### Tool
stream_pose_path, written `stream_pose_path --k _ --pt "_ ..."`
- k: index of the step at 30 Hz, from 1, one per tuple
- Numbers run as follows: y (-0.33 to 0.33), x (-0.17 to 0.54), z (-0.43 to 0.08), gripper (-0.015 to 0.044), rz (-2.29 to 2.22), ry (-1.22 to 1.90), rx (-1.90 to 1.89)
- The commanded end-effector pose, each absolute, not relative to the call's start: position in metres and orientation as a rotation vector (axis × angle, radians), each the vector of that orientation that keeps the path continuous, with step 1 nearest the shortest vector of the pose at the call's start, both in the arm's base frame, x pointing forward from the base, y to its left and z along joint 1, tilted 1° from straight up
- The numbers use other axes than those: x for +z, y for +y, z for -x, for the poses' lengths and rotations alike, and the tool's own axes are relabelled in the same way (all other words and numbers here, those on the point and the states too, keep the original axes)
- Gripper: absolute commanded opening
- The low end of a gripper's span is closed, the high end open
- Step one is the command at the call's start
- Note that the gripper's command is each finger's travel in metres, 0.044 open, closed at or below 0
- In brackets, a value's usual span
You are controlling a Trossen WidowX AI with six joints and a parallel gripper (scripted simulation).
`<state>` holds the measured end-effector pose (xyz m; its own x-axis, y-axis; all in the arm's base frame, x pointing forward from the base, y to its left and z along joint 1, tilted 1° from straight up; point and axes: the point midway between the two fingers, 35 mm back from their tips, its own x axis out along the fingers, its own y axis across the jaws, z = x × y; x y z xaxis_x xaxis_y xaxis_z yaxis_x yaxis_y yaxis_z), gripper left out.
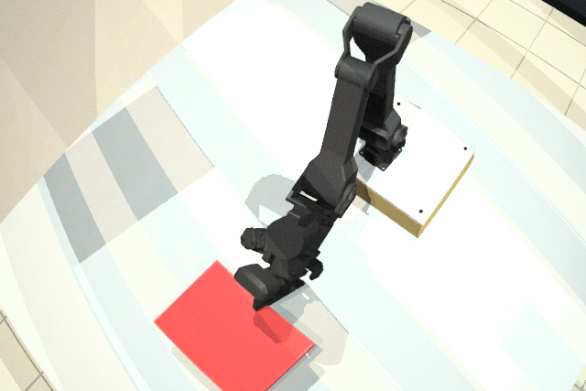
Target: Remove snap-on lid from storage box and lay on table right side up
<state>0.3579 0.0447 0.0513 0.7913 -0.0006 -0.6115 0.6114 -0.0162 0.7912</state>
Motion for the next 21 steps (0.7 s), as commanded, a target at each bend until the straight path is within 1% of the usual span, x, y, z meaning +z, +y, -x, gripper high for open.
stream_pose_path --k 1,21 --pt "0.0446 0.0526 -0.3577 0.0 -1.524 0.512 -0.521" --pt "0.0444 0.0566 -0.3564 0.0 -1.524 0.512 -0.521"
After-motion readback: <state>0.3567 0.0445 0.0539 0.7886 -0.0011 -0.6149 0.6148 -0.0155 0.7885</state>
